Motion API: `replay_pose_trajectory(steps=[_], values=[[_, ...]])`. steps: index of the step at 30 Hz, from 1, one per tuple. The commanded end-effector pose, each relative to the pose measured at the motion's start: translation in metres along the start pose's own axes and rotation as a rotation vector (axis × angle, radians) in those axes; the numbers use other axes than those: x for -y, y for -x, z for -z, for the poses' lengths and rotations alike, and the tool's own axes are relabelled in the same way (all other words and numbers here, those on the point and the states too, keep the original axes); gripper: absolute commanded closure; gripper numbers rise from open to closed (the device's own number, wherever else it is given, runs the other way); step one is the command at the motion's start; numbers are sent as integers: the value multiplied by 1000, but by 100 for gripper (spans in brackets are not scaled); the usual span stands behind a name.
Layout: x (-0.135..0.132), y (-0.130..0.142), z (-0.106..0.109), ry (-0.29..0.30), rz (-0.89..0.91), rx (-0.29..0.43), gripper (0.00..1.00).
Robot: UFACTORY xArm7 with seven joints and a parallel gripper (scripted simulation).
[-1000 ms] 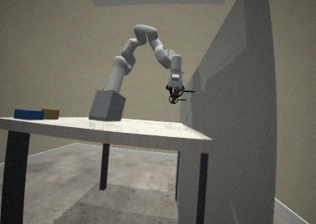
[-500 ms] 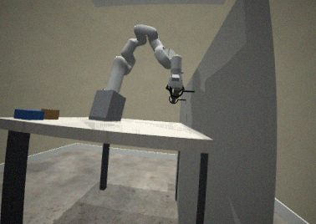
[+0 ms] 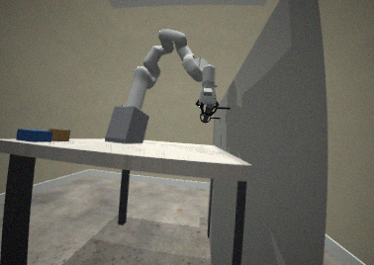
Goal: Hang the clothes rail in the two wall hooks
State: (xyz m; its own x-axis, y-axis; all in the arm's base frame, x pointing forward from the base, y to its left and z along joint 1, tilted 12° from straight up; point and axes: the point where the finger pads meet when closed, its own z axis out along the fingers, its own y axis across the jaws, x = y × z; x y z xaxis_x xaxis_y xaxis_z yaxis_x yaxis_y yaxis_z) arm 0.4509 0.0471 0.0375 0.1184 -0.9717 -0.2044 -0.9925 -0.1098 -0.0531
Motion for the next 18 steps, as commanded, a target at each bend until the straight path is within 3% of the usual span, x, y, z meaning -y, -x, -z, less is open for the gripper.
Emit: replay_pose_trajectory(steps=[1,18], values=[[1,0,-1,-4,0,-1,19],[1,0,-5,-4,0,-1,19]])
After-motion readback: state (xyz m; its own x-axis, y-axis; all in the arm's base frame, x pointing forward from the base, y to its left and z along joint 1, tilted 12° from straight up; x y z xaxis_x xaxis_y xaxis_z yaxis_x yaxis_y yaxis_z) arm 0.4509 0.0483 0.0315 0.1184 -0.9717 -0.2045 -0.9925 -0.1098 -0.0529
